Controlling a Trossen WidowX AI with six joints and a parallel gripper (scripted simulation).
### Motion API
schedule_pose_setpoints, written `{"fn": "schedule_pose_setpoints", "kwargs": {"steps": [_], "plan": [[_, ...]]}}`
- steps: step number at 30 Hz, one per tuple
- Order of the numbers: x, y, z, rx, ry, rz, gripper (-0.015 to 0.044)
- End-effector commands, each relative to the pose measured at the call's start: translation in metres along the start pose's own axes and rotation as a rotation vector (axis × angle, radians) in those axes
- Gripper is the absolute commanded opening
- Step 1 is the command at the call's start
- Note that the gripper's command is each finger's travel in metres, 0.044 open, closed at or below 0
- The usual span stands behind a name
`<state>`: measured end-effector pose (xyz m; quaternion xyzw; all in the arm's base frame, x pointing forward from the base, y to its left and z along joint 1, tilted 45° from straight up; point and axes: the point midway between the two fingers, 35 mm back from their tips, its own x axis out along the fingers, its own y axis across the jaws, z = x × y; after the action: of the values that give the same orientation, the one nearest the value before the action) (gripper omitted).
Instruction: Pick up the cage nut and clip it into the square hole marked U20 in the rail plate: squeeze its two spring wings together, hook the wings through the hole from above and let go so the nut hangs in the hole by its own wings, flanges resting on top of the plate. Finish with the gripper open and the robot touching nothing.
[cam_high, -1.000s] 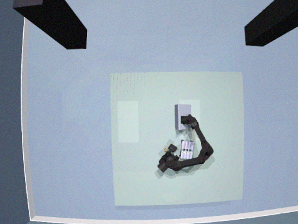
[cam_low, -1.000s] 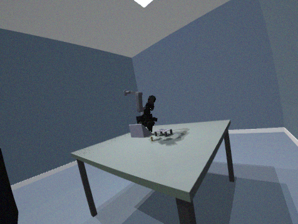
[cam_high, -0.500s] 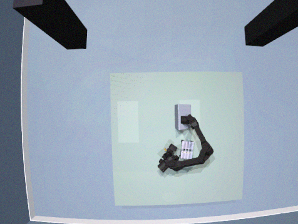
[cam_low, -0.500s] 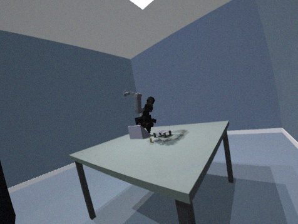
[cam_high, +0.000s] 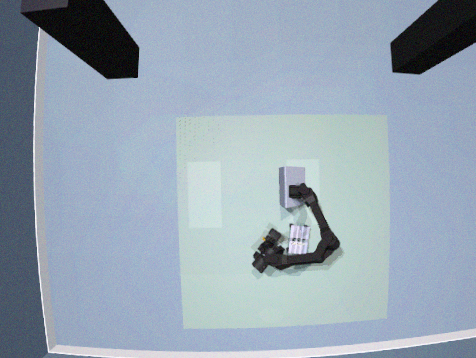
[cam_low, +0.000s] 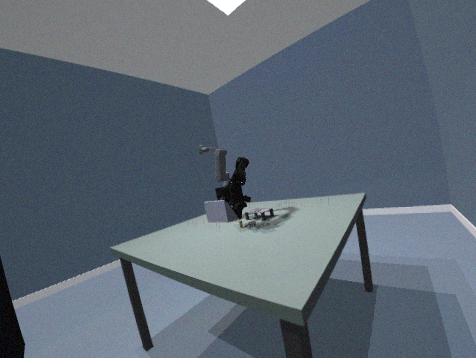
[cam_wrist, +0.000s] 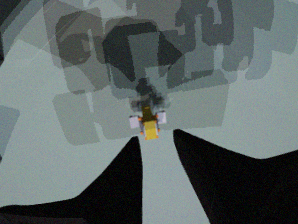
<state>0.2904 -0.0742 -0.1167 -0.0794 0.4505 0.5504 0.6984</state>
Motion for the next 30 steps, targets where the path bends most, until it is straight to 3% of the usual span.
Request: {"fn": "schedule_pose_setpoints", "kwargs": {"steps": [1, 30], "plan": [[0.007, 0.002, 0.000, 0.005, -0.003, 0.006, 0.0120], [0.024, 0.002, 0.001, 0.005, -0.004, 0.006, 0.0120]]}}
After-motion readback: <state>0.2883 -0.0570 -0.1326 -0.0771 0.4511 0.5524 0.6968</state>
